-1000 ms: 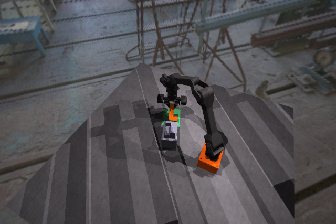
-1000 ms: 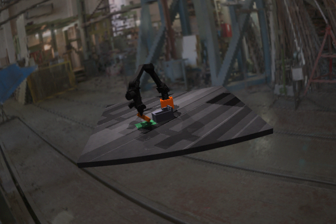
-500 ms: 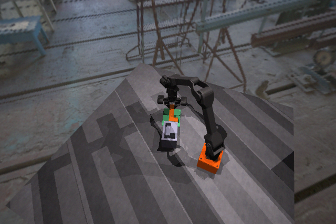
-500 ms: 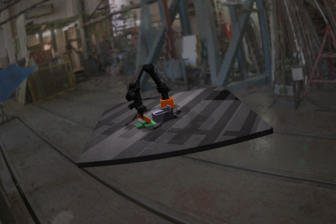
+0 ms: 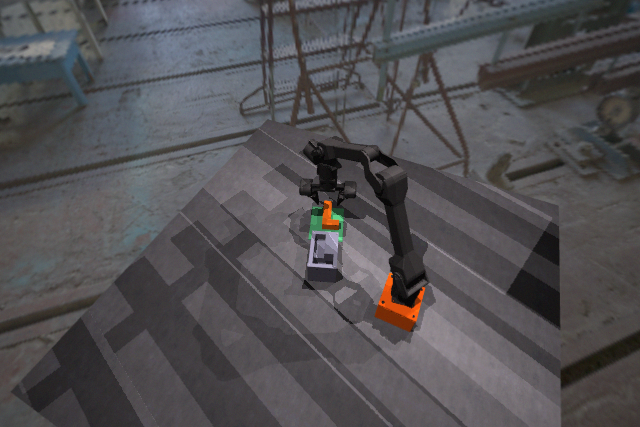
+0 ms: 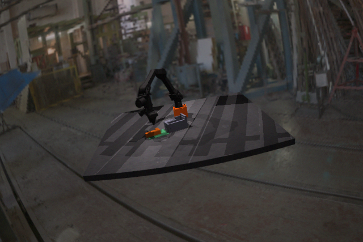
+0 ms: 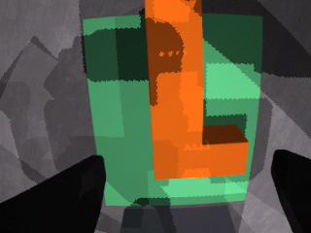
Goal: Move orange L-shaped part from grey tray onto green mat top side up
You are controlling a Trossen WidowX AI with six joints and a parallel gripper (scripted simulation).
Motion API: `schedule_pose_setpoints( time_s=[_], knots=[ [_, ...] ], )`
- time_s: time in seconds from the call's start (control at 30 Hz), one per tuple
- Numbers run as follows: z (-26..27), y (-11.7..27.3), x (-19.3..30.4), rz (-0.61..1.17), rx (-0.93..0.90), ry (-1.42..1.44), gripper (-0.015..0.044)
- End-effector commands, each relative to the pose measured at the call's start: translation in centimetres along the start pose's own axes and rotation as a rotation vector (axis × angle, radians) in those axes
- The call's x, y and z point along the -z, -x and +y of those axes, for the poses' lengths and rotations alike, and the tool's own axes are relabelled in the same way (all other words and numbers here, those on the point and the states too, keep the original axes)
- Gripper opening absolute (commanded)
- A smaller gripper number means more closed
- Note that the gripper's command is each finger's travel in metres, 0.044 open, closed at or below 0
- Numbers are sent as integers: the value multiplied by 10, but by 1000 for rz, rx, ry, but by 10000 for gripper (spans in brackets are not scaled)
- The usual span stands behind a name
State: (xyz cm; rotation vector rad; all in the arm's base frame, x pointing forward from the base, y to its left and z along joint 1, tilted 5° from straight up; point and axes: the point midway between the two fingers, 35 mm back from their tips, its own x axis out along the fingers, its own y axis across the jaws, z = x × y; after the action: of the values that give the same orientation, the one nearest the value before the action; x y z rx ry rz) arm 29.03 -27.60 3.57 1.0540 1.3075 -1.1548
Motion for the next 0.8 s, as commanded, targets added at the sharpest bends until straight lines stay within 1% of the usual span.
schedule_pose_setpoints(
  time_s=[0.0,0.07,0.1,0.77],
  knots=[
    [2,46,-2,-18,-11,0,400],
    [0,68,0,-18,-11,1,400],
    [0,70,0,-18,-11,2,400],
    [2,68,-3,-34,-27,6,400]
  ],
)
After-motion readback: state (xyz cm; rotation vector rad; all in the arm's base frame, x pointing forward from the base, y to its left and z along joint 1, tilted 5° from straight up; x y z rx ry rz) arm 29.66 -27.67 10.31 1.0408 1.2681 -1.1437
